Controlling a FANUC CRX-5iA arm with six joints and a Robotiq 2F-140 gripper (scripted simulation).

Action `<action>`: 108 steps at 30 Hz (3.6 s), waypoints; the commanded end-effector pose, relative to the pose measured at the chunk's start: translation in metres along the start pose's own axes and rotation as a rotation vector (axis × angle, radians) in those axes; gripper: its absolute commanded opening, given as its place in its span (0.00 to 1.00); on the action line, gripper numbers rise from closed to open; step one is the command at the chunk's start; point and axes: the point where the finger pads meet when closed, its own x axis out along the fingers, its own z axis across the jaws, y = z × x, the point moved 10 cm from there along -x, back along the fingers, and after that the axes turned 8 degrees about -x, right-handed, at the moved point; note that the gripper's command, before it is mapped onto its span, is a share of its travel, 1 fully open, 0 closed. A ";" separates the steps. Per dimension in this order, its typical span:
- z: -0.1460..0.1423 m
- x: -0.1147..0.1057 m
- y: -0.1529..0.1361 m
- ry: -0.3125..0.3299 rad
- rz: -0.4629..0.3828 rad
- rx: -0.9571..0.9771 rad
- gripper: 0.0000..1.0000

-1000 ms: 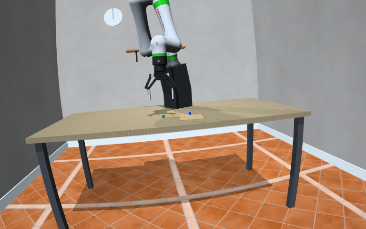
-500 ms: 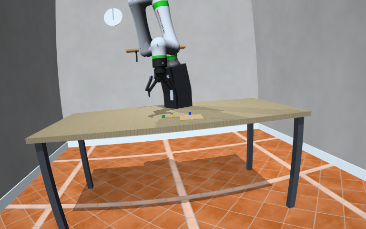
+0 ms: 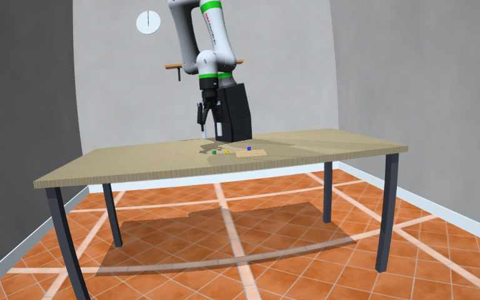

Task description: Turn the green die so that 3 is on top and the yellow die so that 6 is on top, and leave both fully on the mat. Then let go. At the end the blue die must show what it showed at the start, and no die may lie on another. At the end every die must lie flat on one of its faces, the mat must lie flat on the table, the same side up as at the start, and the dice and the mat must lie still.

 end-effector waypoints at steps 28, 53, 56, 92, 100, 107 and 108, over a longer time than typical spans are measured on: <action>0.002 0.000 0.000 0.010 -0.002 -0.001 0.19; 0.002 0.024 0.000 0.010 -0.002 -0.001 0.19; 0.002 0.027 0.000 0.010 -0.002 -0.001 0.19; 0.002 0.051 0.000 0.011 -0.002 -0.001 0.19; 0.002 0.051 0.000 0.011 -0.002 -0.001 0.19; 0.002 0.051 0.000 0.011 -0.002 -0.001 0.19; 0.002 0.051 0.000 0.011 -0.002 -0.001 0.19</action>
